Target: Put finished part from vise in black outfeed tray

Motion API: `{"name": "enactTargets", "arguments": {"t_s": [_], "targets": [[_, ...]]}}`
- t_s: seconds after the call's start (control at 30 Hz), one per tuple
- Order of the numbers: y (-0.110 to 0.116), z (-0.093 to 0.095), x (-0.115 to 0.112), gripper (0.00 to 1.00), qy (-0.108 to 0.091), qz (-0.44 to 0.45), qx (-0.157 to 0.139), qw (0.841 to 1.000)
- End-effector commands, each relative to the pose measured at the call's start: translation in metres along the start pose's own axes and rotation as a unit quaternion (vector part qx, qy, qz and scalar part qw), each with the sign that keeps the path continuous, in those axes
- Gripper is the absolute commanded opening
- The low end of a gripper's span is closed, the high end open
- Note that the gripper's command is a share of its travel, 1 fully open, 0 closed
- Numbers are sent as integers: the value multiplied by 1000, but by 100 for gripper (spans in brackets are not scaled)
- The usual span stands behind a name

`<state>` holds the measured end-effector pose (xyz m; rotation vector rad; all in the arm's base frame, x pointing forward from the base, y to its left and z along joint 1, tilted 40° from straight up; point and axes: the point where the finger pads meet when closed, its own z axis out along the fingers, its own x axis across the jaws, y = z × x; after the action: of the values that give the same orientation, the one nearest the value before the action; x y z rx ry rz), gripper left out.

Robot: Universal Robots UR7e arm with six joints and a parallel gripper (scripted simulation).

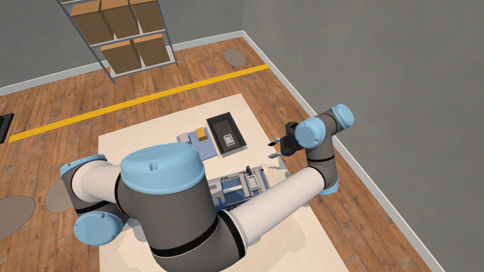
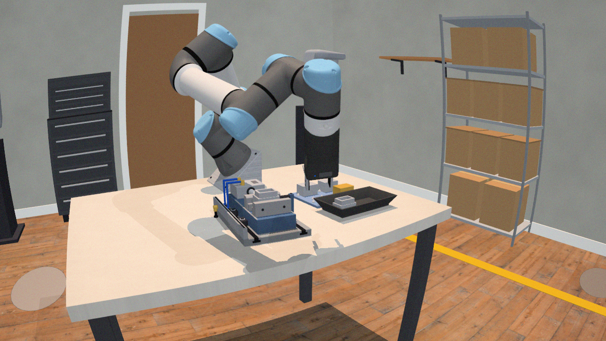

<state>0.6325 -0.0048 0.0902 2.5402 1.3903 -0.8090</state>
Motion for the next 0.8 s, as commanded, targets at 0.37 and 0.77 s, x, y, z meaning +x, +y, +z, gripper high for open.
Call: {"name": "enactTargets", "arguments": {"t_s": [0.37,0.77], "targets": [[0,-1,0,100,0,0,-1,1000],[-2,-2,-2,100,0,13,-6,1000]]}}
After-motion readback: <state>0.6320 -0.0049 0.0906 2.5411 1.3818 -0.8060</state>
